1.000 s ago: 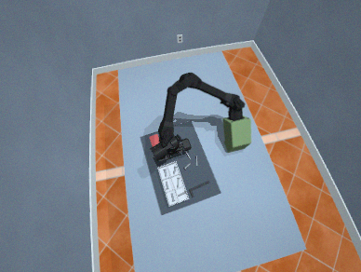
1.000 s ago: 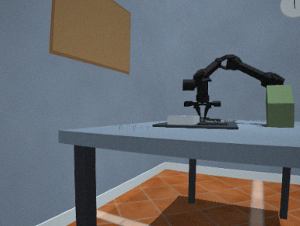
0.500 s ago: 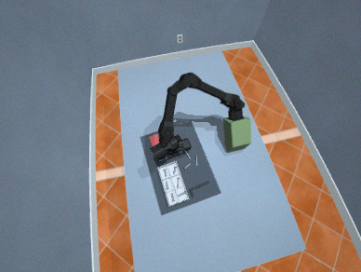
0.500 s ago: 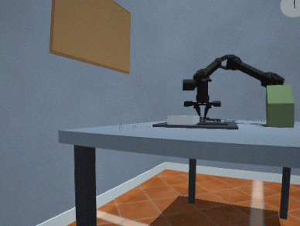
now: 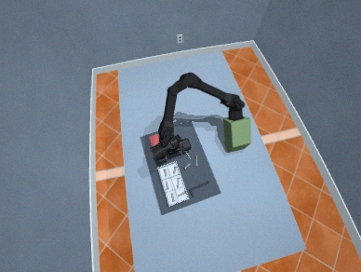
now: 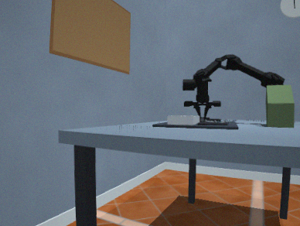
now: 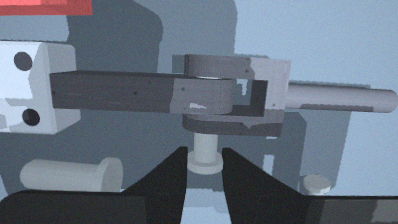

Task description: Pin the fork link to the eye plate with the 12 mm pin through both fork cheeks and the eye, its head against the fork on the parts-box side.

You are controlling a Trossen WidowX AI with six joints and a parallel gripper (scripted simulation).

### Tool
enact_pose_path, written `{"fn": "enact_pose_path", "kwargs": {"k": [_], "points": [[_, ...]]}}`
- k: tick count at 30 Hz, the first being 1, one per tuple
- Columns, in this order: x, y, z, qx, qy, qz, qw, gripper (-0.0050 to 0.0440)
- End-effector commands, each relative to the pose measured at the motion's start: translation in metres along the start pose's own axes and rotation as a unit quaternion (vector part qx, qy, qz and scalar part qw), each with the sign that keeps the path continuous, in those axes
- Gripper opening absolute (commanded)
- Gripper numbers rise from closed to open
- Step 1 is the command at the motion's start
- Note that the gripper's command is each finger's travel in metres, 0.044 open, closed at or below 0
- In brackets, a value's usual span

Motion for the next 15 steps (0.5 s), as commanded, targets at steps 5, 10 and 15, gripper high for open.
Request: {"fn": "enact_pose_path", "kwargs": {"k": [5, 10, 15], "points": [[0.0052, -0.0012, -0.0169, -0.015, -0.010, -0.003, 1.000, -0.0050], [0.0050, -0.0015, -0.0181, -0.014, -0.010, -0.003, 1.000, -0.0050], [0.0049, -0.0020, -0.0199, -0.014, -0.010, -0.003, 1.000, -0.0050]]}}
Point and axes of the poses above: the point midway between the two fingers, 35 mm back from their tips, its own x axis back along the fingers, its own y axis across the jaws, z = x × y, the point moved 9 cm from there along x, back along the fingers, and after that the axes turned 15 degrees about x, right-handed, at the moved point
